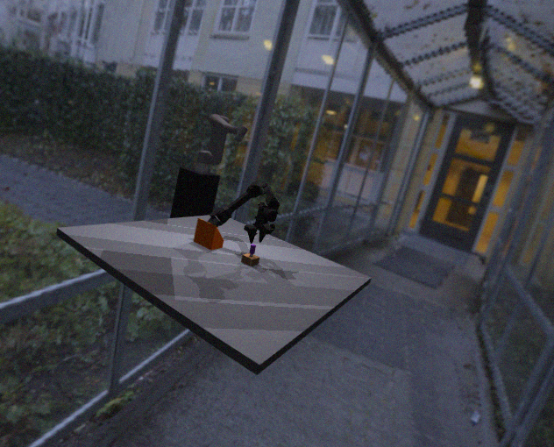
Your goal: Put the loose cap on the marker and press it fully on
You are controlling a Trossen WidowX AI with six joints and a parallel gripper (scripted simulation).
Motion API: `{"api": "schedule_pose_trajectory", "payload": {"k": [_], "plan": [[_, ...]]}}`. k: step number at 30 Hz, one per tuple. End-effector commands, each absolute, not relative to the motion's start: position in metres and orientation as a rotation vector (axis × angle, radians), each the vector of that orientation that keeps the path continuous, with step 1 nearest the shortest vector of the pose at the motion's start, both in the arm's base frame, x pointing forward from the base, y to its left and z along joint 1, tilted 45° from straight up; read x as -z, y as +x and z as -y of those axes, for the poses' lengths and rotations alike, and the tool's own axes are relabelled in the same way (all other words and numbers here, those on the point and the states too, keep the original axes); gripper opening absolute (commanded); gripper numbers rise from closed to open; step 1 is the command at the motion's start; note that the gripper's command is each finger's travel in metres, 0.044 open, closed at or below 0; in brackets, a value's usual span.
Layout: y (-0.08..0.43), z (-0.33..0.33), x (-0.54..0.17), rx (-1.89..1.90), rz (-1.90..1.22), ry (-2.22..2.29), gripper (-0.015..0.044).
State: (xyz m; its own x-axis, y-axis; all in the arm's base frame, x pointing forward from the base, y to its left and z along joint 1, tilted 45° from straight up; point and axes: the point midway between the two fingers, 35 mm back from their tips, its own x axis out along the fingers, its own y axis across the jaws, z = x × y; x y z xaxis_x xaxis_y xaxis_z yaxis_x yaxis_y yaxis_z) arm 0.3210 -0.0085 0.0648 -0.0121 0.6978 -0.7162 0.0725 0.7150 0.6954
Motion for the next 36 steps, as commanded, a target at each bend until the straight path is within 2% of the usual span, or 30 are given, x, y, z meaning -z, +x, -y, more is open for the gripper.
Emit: {"api": "schedule_pose_trajectory", "payload": {"k": [1, 11, 36], "plan": [[0.308, 0.015, -0.075, -0.635, -1.487, 0.567, 0.0256], [0.308, 0.015, -0.075, -0.635, -1.487, 0.567, 0.0000], [0.308, 0.000, -0.060, -0.635, -1.486, 0.568, 0.0000]]}}
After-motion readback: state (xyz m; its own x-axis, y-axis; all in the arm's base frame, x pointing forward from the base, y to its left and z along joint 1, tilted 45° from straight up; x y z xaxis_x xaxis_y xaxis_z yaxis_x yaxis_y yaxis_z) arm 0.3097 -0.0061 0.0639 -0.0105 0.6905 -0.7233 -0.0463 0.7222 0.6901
